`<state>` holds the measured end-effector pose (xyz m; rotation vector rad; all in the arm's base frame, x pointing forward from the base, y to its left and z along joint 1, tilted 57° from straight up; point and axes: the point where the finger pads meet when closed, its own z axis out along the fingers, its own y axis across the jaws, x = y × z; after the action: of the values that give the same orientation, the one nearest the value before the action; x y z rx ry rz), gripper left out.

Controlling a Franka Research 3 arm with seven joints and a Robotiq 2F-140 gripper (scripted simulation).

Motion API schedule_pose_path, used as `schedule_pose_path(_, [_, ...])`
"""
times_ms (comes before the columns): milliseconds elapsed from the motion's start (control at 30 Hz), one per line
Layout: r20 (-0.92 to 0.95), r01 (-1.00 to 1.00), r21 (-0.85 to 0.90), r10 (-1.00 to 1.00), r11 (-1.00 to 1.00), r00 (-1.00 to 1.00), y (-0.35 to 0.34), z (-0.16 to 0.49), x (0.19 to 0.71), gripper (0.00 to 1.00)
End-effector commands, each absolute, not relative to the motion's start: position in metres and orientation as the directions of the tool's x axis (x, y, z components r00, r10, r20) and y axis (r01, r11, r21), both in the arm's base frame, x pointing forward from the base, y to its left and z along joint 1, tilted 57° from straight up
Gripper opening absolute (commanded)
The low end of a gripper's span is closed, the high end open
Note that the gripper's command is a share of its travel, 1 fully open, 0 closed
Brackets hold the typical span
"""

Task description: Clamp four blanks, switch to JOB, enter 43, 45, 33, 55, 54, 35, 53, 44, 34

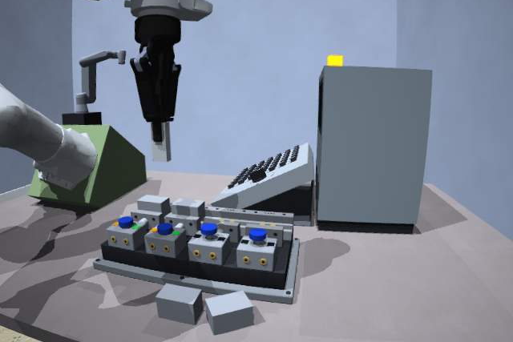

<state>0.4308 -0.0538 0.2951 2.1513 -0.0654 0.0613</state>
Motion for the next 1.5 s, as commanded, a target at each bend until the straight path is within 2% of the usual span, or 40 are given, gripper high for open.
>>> schedule_pose_path(0, [0.056,-0.061,0.837,-0.026,-0.543,0.998,-0.052,0.298,0.427,0.00])
schedule_pose_path(267, [0.055,-0.060,0.837,-0.025,-0.544,0.998,-0.055,0.304,0.433,0.00])
schedule_pose_path(400, [0.050,-0.052,0.837,-0.020,-0.545,0.999,-0.094,0.366,0.479,0.00])
schedule_pose_path(500, [0.048,-0.051,0.839,-0.020,-0.542,0.999,-0.108,0.386,0.490,0.00])
schedule_pose_path(533, [0.048,-0.051,0.839,-0.020,-0.542,0.999,-0.108,0.386,0.490,0.40])
schedule_pose_path(1467, [0.048,-0.051,0.839,-0.020,-0.542,0.999,-0.108,0.386,0.490,0.40])
